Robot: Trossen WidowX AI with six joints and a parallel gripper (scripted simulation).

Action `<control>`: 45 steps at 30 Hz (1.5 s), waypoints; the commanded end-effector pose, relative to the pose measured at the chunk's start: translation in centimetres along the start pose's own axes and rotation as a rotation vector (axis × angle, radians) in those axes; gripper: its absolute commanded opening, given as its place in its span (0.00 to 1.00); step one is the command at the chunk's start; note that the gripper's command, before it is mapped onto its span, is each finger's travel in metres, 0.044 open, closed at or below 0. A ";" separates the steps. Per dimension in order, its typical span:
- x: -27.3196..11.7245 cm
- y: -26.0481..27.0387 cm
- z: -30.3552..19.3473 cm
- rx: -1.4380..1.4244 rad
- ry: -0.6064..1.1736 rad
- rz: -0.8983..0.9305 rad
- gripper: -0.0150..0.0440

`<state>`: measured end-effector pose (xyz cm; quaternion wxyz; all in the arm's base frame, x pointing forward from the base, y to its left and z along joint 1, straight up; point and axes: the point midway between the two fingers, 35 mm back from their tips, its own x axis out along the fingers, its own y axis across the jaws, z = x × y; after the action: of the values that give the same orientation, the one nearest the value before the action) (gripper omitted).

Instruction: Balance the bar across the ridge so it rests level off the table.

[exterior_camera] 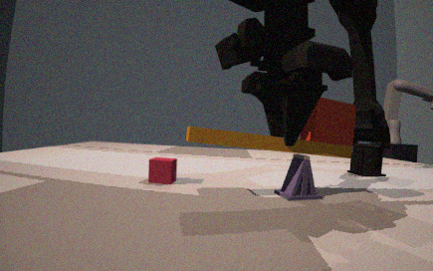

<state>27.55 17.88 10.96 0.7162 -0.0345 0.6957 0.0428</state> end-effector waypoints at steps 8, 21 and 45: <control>0.1 0.1 0.0 0.002 0.001 0.004 0.25; 0.3 0.1 0.0 0.002 0.001 0.004 0.25; 0.5 0.1 0.0 0.002 0.001 0.004 0.25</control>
<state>27.51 17.88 10.60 0.7158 -0.0343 0.6961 0.0431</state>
